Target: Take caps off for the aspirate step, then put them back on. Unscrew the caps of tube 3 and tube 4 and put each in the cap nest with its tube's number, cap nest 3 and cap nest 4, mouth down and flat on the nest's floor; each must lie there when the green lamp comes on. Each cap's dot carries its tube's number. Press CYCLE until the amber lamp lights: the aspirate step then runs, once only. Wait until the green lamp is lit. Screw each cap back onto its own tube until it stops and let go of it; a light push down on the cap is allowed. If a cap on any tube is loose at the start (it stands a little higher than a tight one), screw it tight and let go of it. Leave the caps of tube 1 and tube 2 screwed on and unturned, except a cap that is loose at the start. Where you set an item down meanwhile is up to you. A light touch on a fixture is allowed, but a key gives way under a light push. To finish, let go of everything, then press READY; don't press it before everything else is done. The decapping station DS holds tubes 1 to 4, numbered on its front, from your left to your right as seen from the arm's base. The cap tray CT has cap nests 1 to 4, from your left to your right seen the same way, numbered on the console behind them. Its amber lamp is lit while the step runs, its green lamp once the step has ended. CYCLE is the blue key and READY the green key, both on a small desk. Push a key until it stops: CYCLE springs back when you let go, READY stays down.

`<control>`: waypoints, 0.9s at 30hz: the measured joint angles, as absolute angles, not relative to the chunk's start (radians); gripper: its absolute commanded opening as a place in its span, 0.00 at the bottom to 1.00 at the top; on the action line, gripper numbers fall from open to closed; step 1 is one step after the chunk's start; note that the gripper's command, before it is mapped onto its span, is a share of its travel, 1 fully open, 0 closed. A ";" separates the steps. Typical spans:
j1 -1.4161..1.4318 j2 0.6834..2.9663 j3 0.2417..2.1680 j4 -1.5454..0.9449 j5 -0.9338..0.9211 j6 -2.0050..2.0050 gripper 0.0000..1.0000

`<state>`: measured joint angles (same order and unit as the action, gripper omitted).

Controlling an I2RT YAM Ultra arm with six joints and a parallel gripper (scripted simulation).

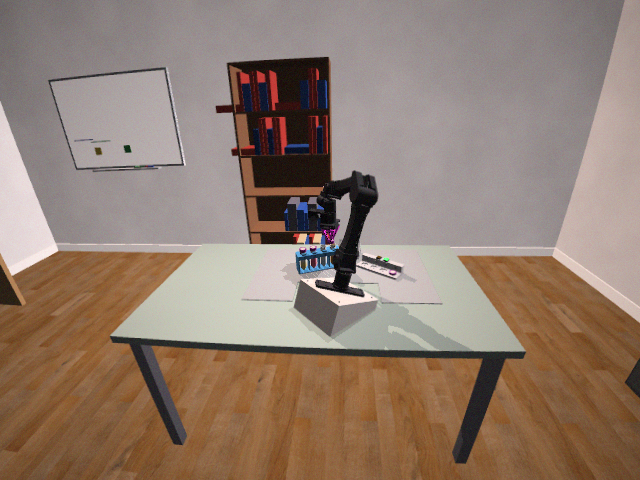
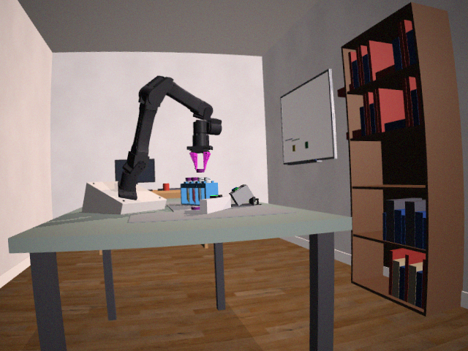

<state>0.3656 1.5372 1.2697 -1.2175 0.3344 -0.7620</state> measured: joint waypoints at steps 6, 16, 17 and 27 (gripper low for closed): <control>0.469 1.636 1.328 -1.218 0.340 -0.654 0.00; 0.469 1.631 1.340 -1.221 0.347 -0.613 0.00; 0.469 1.631 1.340 -1.221 0.347 -0.612 0.00; 0.464 1.630 1.327 -1.208 0.347 -0.611 0.00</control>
<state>0.4637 1.6302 1.3270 -1.2083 0.3466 -0.6106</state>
